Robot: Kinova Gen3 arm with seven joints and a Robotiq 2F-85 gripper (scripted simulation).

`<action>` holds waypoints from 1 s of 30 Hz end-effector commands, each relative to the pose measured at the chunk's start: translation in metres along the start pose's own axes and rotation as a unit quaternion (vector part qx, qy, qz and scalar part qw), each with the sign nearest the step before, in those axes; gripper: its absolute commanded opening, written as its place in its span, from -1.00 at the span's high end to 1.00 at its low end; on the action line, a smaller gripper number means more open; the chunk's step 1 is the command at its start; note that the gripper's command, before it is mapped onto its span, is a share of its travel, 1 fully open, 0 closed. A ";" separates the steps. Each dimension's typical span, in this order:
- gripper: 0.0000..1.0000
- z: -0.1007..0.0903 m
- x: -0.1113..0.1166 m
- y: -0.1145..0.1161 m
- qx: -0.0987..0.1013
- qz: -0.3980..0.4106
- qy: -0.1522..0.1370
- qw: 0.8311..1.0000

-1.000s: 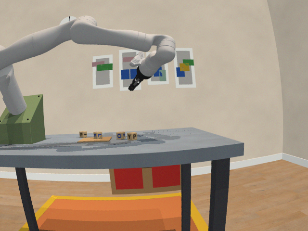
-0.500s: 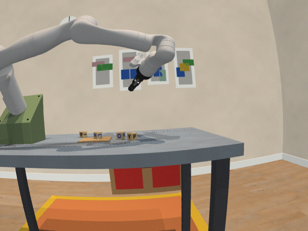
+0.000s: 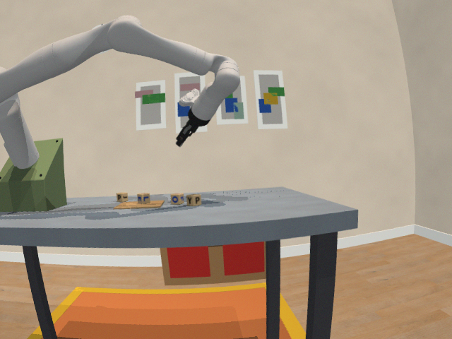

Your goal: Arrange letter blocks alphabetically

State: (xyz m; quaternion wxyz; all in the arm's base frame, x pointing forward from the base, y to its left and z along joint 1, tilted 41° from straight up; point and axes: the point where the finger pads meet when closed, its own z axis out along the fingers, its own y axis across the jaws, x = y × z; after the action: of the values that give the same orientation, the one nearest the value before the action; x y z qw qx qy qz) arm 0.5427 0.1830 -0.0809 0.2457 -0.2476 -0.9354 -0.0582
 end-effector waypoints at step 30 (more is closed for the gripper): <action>-1.00 0.085 0.069 -0.167 0.315 -0.011 -0.346 0.884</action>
State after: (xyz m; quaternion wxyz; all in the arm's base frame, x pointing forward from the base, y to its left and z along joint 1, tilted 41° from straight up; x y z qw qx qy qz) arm 0.3775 0.0792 -0.1252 -0.0198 -0.1662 -0.9313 0.3235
